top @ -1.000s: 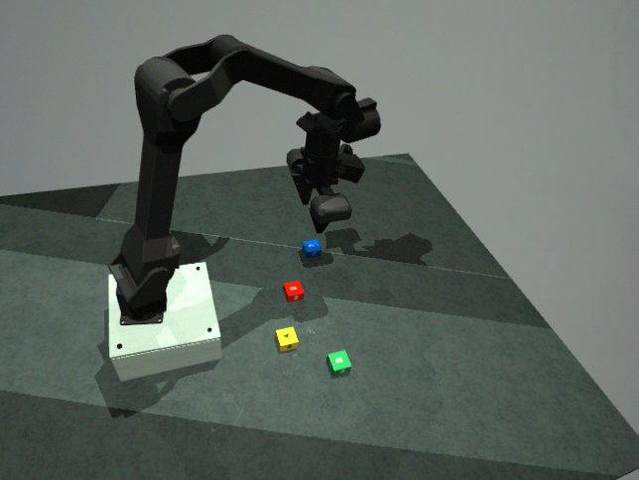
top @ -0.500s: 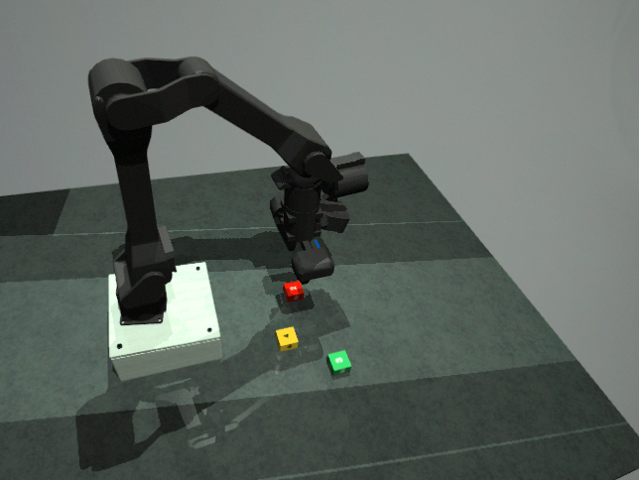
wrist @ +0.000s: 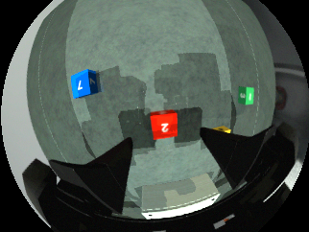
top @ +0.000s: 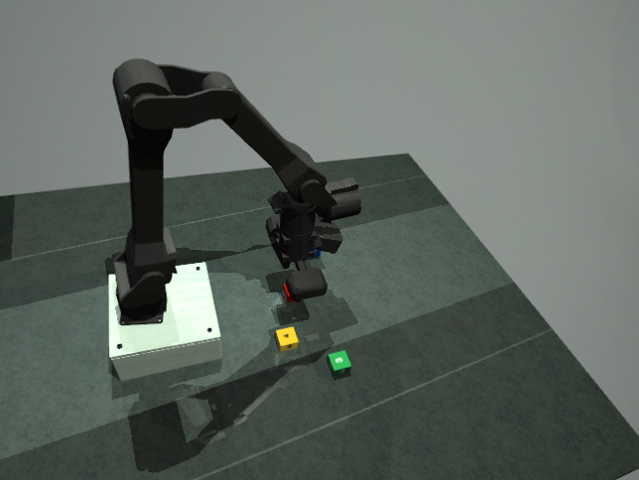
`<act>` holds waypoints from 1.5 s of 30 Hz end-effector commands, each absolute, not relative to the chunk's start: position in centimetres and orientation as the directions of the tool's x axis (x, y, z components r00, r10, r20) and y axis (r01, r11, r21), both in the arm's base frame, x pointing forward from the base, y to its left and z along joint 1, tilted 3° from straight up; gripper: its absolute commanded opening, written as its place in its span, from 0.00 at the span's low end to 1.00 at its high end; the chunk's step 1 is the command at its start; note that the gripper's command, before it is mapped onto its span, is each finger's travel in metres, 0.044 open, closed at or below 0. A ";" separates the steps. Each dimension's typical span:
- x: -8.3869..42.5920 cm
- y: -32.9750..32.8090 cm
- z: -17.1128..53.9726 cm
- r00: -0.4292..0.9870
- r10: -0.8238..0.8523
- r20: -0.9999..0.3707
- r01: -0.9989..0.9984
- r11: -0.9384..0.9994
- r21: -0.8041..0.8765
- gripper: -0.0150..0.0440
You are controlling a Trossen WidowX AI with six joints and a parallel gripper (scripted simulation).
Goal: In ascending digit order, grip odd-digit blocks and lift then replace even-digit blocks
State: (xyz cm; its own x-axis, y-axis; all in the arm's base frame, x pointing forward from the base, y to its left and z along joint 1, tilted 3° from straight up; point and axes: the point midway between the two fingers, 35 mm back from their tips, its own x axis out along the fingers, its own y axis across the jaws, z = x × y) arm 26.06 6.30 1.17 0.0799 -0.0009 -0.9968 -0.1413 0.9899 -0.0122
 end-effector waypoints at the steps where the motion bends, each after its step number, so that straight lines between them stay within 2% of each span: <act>1: 25.9 6.3 0.4 0.072 0.002 -0.997 -0.145 0.989 -0.009 0.93; 14: 26.0 6.3 -1.4 0.071 0.002 -0.997 -0.145 0.989 -0.009 0.93; 25: 26.0 6.3 -1.4 0.071 0.002 -0.997 -0.145 0.989 -0.009 0.46; 45: 26.0 6.3 -1.4 0.071 0.002 -0.997 -0.145 0.989 -0.009 0.46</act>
State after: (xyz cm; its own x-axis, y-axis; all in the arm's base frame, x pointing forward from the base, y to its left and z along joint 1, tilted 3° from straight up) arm 26.01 6.26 -1.37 0.0726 -0.0020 -0.9974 -0.1415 0.9899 -0.0123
